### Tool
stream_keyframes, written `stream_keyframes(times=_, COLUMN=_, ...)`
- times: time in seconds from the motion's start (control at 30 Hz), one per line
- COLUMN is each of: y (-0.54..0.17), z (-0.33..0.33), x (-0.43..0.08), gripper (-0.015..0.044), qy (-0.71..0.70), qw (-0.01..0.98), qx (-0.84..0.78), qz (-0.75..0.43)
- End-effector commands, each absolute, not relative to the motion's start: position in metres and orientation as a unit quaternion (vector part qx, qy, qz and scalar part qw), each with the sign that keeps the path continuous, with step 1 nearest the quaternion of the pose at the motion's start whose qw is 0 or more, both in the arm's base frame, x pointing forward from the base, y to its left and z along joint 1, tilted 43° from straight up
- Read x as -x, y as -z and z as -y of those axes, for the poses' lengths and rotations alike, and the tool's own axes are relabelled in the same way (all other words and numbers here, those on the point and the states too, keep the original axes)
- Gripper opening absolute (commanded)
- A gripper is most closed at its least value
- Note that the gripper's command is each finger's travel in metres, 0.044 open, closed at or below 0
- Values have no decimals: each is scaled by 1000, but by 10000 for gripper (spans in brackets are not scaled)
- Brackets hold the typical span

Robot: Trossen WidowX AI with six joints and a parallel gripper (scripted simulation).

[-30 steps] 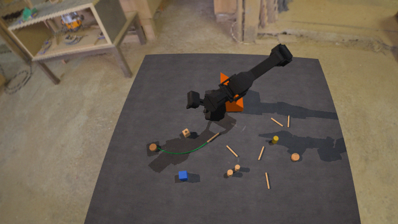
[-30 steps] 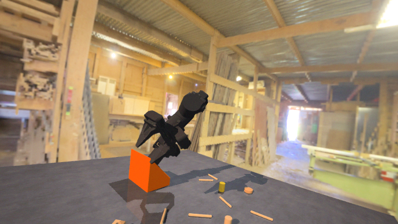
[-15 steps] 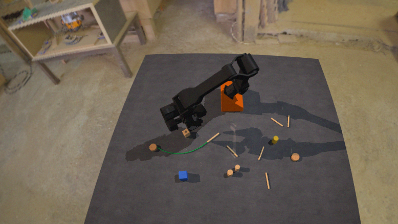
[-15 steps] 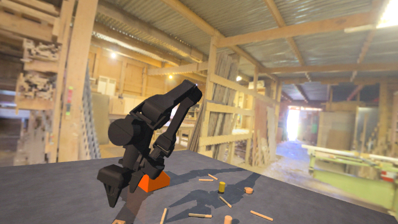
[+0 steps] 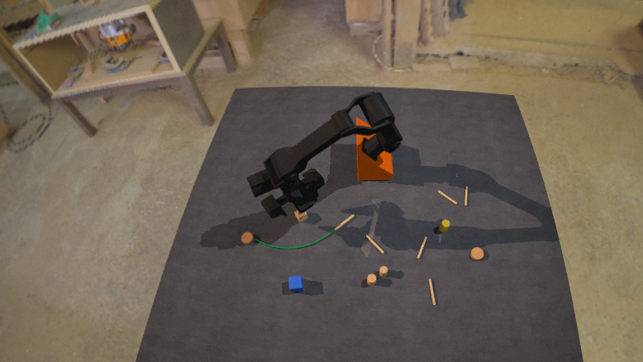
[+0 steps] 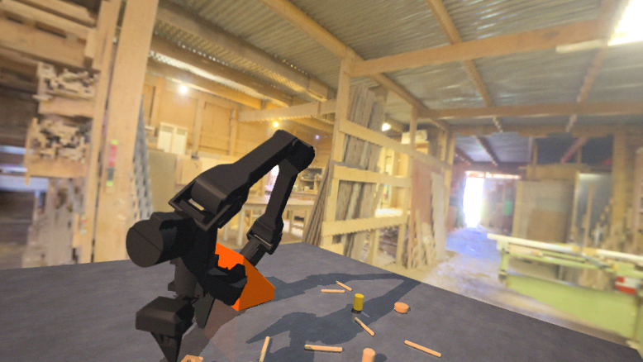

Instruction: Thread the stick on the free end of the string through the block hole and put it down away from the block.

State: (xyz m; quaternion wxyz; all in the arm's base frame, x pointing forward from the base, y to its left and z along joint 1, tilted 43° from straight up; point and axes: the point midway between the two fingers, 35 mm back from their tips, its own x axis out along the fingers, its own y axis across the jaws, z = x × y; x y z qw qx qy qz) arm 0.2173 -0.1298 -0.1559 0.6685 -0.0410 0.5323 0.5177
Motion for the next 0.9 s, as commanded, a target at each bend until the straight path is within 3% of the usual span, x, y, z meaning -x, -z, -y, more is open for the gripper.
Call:
stream_keyframes(times=0.0, y=156, z=129, x=-217, gripper=440, qy=-520, qw=669, qx=40, qz=-529)
stream_keyframes(times=0.1, y=155, z=129, x=-218, gripper=440, qy=-479, qw=670, qx=-10, qz=-566)
stream_keyframes(times=0.4, y=151, z=132, x=-219, gripper=440, qy=-187, qw=600, qx=-298, qz=-718)
stream_keyframes(times=0.63, y=148, z=134, x=-220, gripper=440, qy=69, qw=463, qx=-485, qz=-739)
stream_keyframes(times=0.87, y=145, z=136, x=-221, gripper=440, qy=307, qw=279, qx=-610, qz=-676)
